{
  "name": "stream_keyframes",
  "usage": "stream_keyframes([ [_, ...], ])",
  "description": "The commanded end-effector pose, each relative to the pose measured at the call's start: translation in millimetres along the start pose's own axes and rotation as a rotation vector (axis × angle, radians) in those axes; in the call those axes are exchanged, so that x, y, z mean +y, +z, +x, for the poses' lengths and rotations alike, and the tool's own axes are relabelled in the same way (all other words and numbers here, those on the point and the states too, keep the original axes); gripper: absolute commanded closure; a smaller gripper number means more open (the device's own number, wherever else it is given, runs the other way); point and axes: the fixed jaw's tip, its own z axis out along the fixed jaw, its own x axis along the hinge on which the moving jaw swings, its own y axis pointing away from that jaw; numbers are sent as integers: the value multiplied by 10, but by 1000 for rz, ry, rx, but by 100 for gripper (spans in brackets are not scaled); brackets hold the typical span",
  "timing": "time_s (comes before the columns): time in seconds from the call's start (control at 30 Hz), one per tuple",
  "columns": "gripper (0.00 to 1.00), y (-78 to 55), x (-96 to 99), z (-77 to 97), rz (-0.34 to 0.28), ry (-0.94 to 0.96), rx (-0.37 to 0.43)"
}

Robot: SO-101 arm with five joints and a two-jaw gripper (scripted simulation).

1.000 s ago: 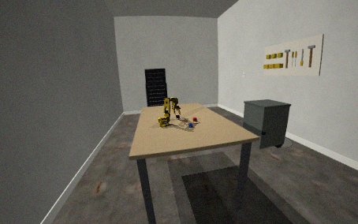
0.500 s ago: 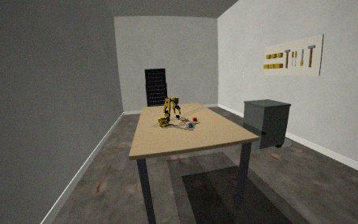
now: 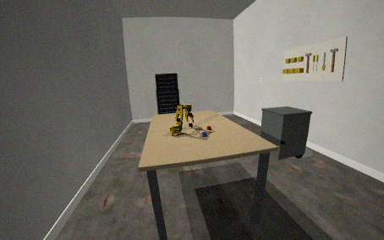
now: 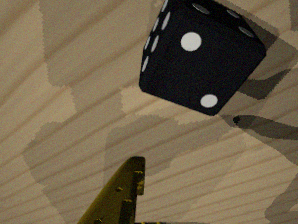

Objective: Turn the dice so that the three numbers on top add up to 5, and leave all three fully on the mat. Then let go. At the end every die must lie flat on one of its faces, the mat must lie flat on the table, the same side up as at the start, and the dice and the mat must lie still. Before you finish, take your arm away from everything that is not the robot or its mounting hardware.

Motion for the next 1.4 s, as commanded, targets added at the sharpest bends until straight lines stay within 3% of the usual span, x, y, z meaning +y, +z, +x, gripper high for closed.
stream_keyframes([
  [0.0, 65, -71, 16, -37, -1, -13, -38],
  [0.43, 65, 22, 17, -58, -1, -13, -38],
  [0.93, 65, 286, 17, -87, -1, -13, -38],
  [1.37, 65, 378, 17, -87, -1, -13, -38],
])
